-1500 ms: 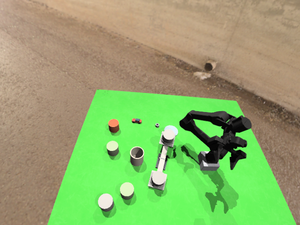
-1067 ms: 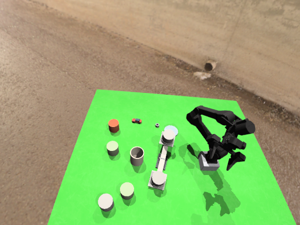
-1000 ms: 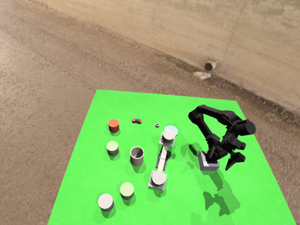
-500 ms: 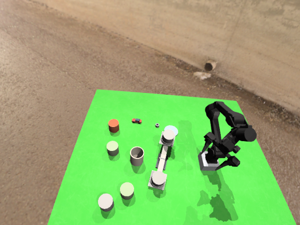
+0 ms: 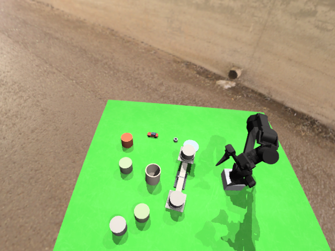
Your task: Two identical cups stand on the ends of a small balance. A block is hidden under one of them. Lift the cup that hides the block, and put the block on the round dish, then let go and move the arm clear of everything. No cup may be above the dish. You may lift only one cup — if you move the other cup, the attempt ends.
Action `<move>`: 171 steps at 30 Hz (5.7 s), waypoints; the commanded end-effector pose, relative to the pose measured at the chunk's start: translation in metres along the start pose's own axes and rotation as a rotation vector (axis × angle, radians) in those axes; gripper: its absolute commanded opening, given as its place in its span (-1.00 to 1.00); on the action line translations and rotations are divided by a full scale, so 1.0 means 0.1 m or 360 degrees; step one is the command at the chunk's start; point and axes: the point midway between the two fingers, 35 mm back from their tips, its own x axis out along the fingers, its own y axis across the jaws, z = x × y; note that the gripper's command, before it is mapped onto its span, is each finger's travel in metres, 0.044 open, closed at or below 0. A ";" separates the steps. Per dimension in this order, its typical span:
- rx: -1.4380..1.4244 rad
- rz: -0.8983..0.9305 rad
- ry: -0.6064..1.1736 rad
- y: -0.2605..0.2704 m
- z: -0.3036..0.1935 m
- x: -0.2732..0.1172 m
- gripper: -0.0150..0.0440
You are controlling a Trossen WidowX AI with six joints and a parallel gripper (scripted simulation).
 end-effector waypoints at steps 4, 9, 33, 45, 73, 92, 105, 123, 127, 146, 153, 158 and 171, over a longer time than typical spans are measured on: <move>0.0224 -0.0198 0.0125 -0.20 -0.03 0.09 1.00; 0.0401 -0.0358 0.0217 -0.37 -0.08 0.15 1.00; 0.0434 -0.0575 0.0638 -0.63 -0.07 0.41 1.00; -0.0071 -0.0316 0.0953 -0.50 0.08 0.78 1.00; -0.1104 0.0675 0.1355 -0.28 0.04 2.01 1.00; -0.1237 0.0865 0.1353 -0.24 -0.18 2.33 1.00; -0.1237 0.0865 0.1353 -0.22 -0.35 2.46 1.00; -0.1237 0.0865 0.1353 -0.18 -0.59 2.61 1.00; -0.1237 0.0865 0.1353 -0.18 -0.65 2.64 1.00; -0.1237 0.0865 0.1353 -0.18 -0.65 2.65 0.11; -0.1237 0.0865 0.1353 -0.19 -0.57 2.62 -0.49; -0.1237 0.0864 0.1353 -0.19 -0.51 2.59 -0.49; -0.1237 0.0864 0.1352 -0.21 -0.37 2.52 -0.49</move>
